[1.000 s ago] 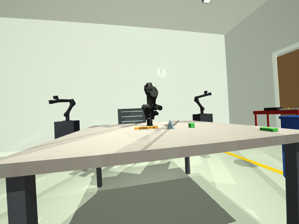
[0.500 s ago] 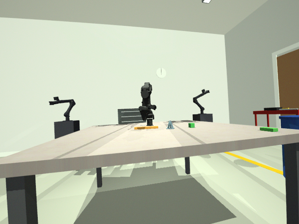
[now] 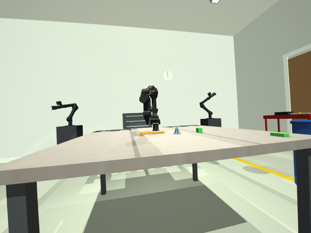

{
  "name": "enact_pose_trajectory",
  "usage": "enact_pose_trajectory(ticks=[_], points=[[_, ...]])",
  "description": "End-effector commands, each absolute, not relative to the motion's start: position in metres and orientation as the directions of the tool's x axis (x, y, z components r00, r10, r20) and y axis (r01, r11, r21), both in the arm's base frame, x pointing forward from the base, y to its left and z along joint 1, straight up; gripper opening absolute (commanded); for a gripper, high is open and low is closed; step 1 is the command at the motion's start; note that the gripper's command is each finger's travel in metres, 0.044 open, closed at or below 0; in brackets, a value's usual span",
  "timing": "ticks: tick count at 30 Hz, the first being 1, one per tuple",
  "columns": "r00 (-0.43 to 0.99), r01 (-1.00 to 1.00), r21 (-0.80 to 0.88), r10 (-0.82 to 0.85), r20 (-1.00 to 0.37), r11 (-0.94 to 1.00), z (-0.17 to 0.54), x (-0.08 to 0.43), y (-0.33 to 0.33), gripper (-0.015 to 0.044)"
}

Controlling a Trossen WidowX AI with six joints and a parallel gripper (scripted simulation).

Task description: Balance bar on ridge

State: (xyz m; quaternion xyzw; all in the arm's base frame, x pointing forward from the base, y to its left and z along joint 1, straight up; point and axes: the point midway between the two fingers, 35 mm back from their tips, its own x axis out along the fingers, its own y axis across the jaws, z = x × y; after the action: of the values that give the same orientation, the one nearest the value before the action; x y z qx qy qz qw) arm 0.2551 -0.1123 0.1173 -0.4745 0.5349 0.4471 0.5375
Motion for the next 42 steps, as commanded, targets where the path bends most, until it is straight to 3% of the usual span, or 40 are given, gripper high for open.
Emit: enact_pose_trajectory(ticks=[1,11,42], points=[[0.027,-0.992,-0.029,-0.012,-1.000,0.126,0.119,0.254,-0.112,0.0315],[0.027,-0.992,-0.029,-0.012,-1.000,0.126,0.075,0.255,-0.113,0.0315],[0.027,-0.992,-0.028,-0.012,-1.000,0.126,0.048,0.256,-0.113,0.0315]])
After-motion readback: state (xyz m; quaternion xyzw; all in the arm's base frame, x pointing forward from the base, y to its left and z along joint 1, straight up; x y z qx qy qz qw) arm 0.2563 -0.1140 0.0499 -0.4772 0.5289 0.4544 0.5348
